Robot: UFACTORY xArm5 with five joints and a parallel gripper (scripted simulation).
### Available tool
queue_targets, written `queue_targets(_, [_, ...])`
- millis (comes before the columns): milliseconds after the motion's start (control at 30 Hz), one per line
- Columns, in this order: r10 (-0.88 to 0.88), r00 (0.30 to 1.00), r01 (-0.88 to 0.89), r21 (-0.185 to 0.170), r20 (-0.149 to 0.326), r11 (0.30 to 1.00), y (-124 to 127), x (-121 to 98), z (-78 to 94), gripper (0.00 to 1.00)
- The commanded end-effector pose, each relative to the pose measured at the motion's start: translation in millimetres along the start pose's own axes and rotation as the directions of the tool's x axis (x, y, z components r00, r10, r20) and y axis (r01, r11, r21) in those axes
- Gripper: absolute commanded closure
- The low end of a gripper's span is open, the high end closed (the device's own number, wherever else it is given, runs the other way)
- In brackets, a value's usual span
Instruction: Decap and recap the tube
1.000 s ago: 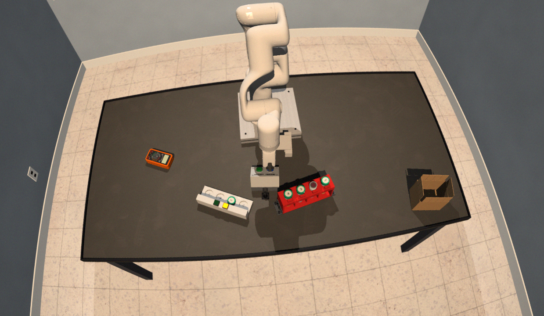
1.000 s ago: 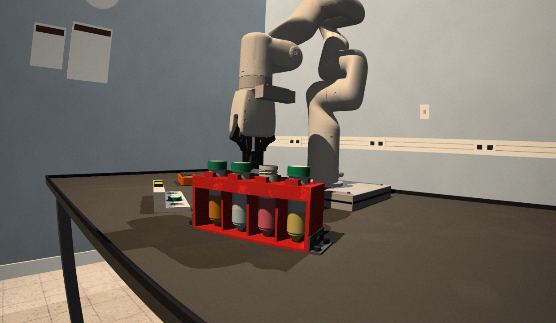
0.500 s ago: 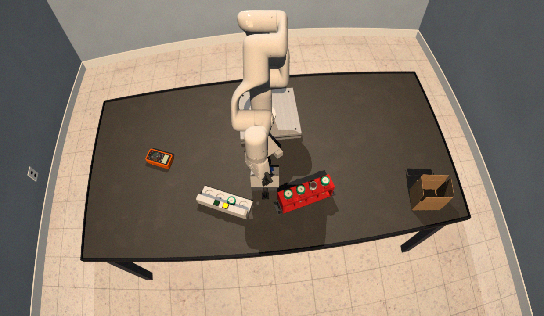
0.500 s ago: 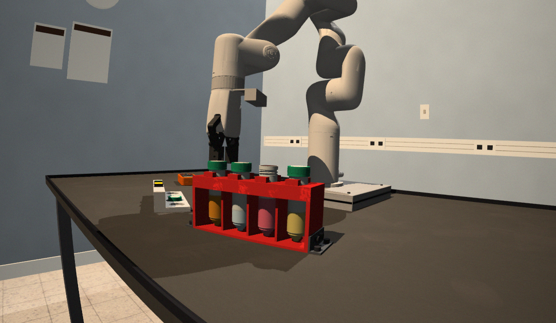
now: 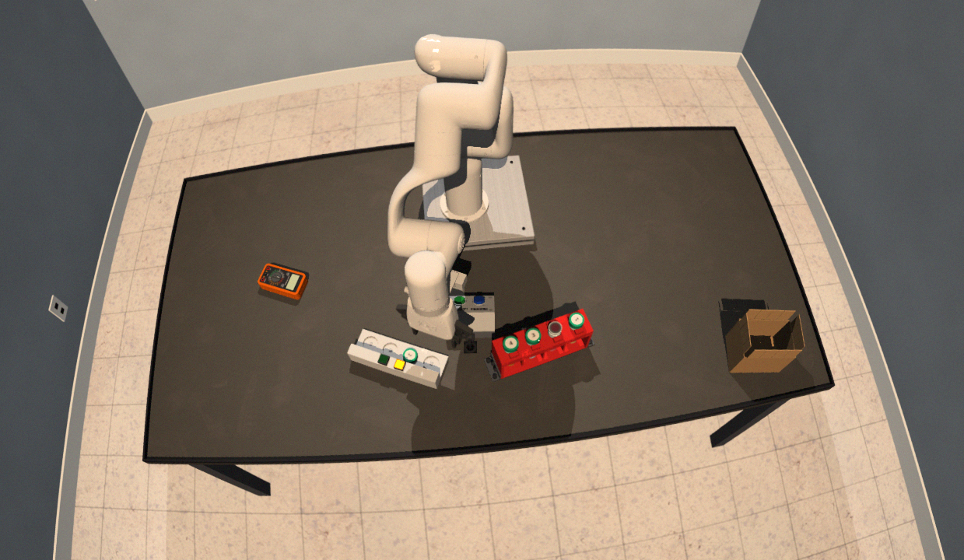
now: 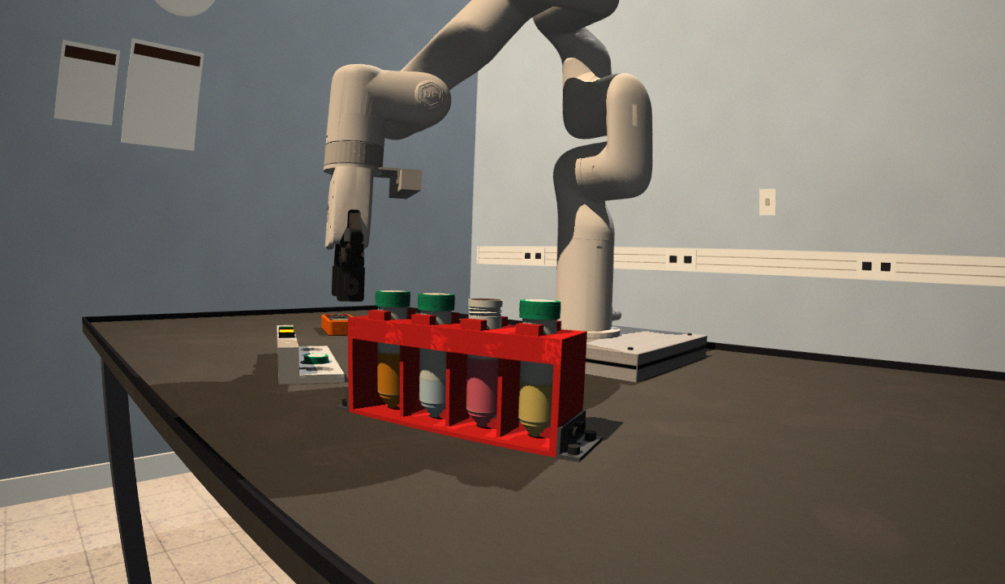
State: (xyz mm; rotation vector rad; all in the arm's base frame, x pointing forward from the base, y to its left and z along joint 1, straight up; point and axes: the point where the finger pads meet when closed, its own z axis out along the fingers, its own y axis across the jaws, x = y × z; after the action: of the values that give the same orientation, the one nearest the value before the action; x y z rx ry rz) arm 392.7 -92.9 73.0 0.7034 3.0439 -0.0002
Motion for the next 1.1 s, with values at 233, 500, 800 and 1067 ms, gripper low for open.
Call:
queue_targets(233, [-0.035, 0.999, 0.035, 0.001, -0.012, 0.999, -26.5, -80.1, 5.6, 0.00])
queue_targets(500, [-0.035, 0.999, 0.035, 0.001, -0.012, 0.999, -41.5, -121.7, 8.5, 0.00])
queue_targets(800, [-0.035, 0.999, 0.035, 0.001, -0.012, 0.999, -50.1, -145.7, 10.2, 0.00])
queue_targets(1067, [-0.035, 0.999, 0.035, 0.001, -0.012, 0.999, -50.1, -145.7, 10.2, 0.00])
